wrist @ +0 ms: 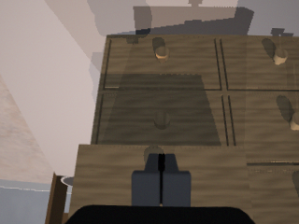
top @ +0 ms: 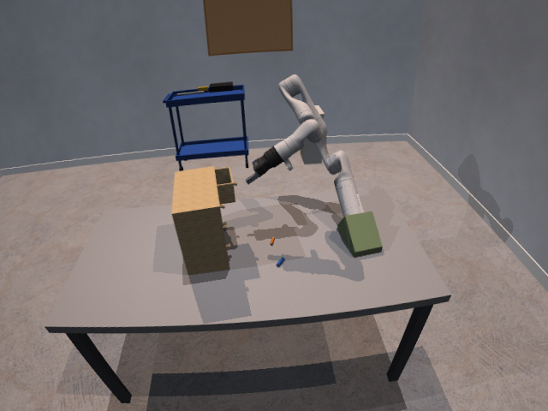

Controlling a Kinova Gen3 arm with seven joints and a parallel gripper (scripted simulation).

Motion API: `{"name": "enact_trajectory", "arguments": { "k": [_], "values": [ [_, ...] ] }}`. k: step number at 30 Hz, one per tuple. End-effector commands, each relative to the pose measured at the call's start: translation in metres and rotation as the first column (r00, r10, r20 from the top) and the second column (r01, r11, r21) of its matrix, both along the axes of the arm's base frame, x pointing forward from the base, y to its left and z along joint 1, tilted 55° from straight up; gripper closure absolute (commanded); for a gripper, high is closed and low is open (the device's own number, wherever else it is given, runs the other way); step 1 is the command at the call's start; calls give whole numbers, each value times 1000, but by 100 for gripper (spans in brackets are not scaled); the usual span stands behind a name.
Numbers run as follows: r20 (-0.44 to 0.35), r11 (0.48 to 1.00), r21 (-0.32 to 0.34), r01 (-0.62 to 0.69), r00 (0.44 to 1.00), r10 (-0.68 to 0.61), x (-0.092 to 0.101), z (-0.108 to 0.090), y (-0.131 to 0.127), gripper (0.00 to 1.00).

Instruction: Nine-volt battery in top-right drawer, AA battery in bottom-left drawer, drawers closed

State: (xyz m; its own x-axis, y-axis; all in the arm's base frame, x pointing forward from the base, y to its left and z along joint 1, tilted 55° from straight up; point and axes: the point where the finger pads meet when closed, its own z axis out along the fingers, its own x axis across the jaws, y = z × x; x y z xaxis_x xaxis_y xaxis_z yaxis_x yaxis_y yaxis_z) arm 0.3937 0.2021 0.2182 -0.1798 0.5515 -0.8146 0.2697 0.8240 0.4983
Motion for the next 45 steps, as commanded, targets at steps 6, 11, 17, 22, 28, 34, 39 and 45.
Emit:
{"name": "enact_trajectory", "arguments": {
  "k": [6, 11, 17, 22, 28, 34, 39, 45],
  "values": [
    [0, 1000, 1, -1, 1000, 1, 0, 0, 1, 100],
    [0, 1000, 1, -1, 1000, 1, 0, 0, 1, 100],
    [0, 1000, 1, -1, 1000, 1, 0, 0, 1, 100],
    [0, 1000, 1, -1, 1000, 1, 1, 0, 1, 100],
    [0, 1000, 1, -1, 1000, 1, 2, 0, 1, 100],
    [0, 1000, 1, -1, 1000, 1, 5, 0, 2, 100],
    [0, 1000, 1, -1, 1000, 1, 8, 0, 3, 100],
    [0, 1000, 1, -1, 1000, 1, 12, 0, 5, 100]
  ]
}}
